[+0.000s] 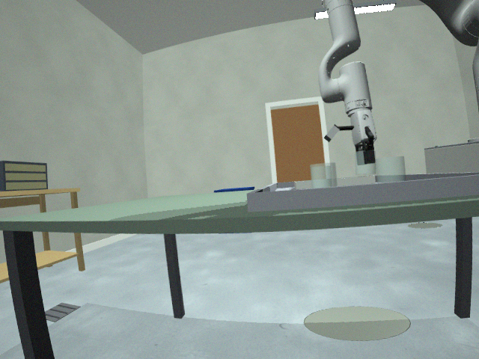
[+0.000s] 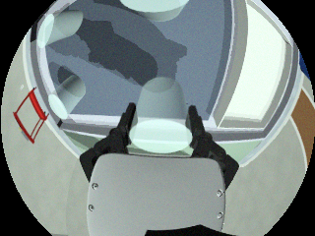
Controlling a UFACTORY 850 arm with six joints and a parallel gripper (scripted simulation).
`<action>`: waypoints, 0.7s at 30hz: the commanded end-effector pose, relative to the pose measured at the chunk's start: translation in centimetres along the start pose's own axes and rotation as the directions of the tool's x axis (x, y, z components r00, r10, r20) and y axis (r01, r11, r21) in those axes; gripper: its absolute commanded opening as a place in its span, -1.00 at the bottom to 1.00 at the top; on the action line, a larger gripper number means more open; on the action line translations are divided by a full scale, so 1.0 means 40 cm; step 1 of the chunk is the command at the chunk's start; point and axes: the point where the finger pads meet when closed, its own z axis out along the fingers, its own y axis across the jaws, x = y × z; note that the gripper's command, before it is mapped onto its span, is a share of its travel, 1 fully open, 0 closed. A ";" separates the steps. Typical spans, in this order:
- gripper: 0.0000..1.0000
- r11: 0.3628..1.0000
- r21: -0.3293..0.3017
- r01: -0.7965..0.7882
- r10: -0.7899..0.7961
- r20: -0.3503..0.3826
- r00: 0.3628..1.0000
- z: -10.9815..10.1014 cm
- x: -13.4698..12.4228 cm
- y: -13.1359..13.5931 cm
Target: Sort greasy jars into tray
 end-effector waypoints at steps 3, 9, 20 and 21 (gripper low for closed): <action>-1.00 1.000 -0.004 0.000 0.000 -0.016 1.000 -0.036 0.000 0.000; -1.00 1.000 -0.004 0.000 0.000 -0.016 1.000 -0.076 0.000 0.000; -1.00 1.000 -0.004 0.000 0.000 -0.016 1.000 -0.136 -0.001 0.000; -1.00 1.000 -0.004 0.000 0.000 -0.016 1.000 -0.142 -0.001 0.000</action>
